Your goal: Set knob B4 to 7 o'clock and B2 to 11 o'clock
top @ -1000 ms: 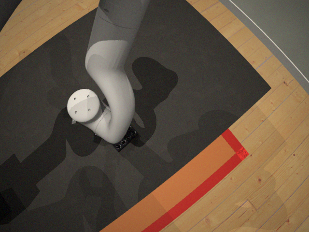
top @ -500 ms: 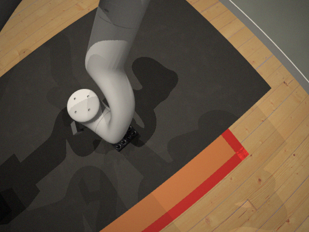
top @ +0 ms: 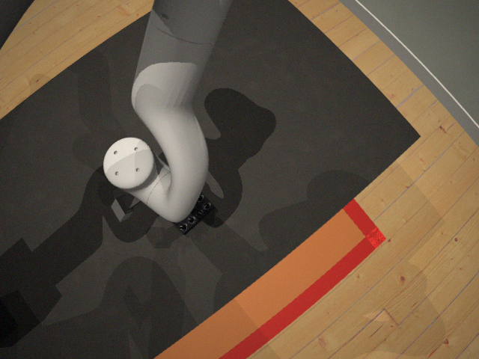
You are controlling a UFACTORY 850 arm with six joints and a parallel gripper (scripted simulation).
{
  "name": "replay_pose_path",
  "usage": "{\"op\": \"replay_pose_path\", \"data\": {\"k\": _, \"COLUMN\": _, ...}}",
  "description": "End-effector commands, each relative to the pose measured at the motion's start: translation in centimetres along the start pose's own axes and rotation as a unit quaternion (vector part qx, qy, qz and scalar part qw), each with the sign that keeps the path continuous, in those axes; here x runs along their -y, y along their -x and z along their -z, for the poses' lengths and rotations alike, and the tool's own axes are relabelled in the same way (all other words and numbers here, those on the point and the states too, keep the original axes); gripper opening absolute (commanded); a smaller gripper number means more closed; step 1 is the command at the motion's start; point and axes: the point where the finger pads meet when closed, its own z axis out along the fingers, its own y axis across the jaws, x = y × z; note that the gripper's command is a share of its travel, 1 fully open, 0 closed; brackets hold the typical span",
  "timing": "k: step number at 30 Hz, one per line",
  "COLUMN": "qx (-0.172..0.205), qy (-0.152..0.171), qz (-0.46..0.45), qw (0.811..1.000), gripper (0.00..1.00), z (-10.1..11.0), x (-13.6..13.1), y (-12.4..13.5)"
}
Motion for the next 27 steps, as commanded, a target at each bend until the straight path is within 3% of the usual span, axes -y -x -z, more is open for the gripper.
{"op": "replay_pose_path", "data": {"k": 1, "qx": 0.001, "qy": -0.002, "qz": 0.037, "qw": 0.999, "gripper": 0.08, "z": 0.02, "x": 0.01, "y": 0.02}}
{"op": "replay_pose_path", "data": {"k": 27, "qx": 0.001, "qy": -0.002, "qz": 0.109, "qw": 0.994, "gripper": 0.08, "z": 0.02, "x": 0.01, "y": 0.02}}
